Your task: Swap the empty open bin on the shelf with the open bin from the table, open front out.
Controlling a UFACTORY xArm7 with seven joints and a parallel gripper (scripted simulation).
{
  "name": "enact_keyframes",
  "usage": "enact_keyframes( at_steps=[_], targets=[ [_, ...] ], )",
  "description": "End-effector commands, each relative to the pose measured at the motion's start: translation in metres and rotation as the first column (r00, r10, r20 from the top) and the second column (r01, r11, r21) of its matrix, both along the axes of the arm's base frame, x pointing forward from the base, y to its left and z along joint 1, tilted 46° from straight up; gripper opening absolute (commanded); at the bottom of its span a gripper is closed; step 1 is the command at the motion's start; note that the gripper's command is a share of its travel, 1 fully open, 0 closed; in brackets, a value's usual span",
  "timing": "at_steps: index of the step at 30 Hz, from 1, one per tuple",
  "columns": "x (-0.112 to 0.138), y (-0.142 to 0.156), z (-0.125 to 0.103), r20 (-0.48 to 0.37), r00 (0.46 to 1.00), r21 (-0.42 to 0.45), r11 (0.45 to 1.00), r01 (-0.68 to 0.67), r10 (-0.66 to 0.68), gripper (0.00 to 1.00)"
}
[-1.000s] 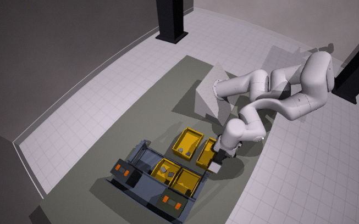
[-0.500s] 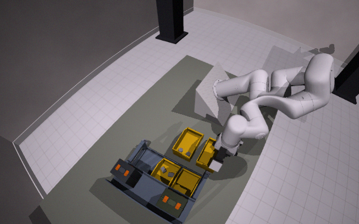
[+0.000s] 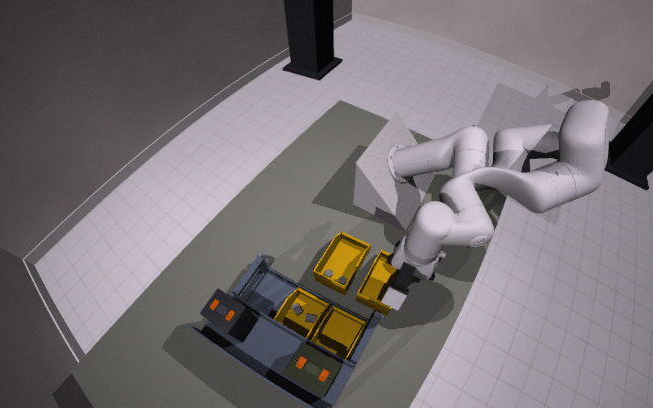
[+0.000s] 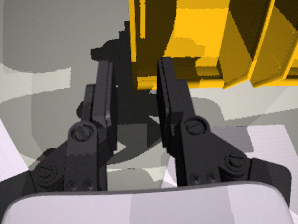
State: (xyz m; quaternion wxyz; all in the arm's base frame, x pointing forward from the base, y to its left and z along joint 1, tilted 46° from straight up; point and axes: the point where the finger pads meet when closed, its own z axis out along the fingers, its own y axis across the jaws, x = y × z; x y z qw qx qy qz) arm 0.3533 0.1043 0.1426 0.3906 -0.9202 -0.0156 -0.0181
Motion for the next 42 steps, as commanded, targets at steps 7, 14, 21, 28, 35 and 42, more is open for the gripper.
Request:
enact_keyframes(
  at_steps=[7,14,21,28,35,42],
  targets=[
    [0.000,-0.011,0.010,0.001,1.000,0.000,1.000,0.002,-0.002,0.26],
    [0.000,-0.016,0.015,0.001,1.000,0.000,1.000,0.002,-0.002,0.26],
    [0.000,-0.018,0.018,0.001,1.000,0.000,1.000,0.002,-0.002,0.26],
    [0.000,-0.020,0.019,0.001,1.000,0.000,1.000,0.002,-0.002,0.26],
    [0.000,-0.020,0.019,0.001,1.000,0.000,1.000,0.002,-0.002,0.26],
    [0.000,-0.020,0.019,0.001,1.000,0.000,1.000,0.002,-0.002,0.00]
  ],
)
